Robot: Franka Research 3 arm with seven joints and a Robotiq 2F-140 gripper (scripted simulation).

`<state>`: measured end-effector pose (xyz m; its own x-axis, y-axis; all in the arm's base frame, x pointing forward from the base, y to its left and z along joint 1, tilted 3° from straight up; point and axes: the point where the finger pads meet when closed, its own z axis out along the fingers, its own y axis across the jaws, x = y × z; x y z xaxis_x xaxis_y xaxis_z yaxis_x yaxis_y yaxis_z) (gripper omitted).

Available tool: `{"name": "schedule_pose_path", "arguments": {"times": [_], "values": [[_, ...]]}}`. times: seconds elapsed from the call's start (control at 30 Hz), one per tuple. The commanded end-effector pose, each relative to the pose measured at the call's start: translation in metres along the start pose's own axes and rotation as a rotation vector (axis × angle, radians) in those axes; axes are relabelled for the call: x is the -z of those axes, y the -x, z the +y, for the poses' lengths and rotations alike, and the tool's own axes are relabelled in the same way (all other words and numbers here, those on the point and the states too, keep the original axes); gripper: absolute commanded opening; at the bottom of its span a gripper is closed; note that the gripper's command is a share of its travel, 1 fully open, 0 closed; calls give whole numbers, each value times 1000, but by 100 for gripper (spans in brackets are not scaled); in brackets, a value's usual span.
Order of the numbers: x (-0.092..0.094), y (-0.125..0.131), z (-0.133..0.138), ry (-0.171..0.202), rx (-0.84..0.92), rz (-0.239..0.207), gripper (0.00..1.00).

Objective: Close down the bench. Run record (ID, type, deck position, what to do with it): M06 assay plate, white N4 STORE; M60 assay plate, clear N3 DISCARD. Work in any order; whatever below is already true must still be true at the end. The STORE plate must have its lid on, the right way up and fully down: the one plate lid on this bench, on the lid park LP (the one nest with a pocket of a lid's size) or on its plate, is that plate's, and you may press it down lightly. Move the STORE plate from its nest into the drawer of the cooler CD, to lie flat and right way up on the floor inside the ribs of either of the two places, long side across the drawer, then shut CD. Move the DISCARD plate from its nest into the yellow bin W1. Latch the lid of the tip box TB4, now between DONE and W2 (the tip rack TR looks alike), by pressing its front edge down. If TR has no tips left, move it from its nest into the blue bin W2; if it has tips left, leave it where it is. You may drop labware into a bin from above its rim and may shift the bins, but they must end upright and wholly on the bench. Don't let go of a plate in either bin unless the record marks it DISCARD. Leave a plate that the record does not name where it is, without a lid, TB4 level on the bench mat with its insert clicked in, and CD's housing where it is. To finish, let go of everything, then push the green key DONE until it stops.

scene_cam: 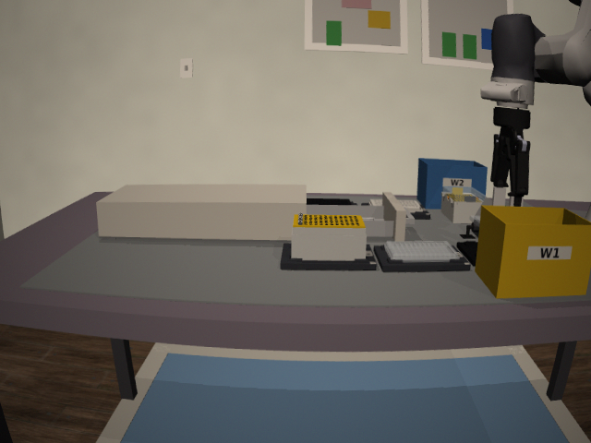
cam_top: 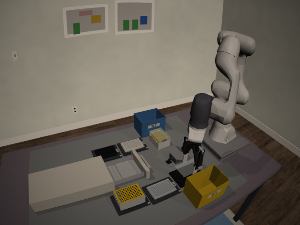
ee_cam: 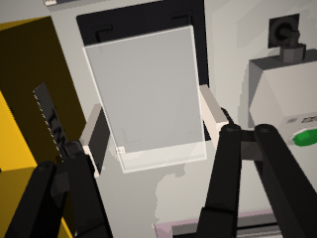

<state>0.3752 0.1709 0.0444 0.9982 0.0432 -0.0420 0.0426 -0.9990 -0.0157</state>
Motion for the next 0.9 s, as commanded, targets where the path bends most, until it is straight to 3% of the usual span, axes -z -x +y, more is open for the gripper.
{"name": "schedule_pose_path", "arguments": {"times": [0.0, 0.87], "values": [[5, 0, 2, 2, -13, -4, 0], [37, 0, 2, 2, -13, -4, 0]]}}
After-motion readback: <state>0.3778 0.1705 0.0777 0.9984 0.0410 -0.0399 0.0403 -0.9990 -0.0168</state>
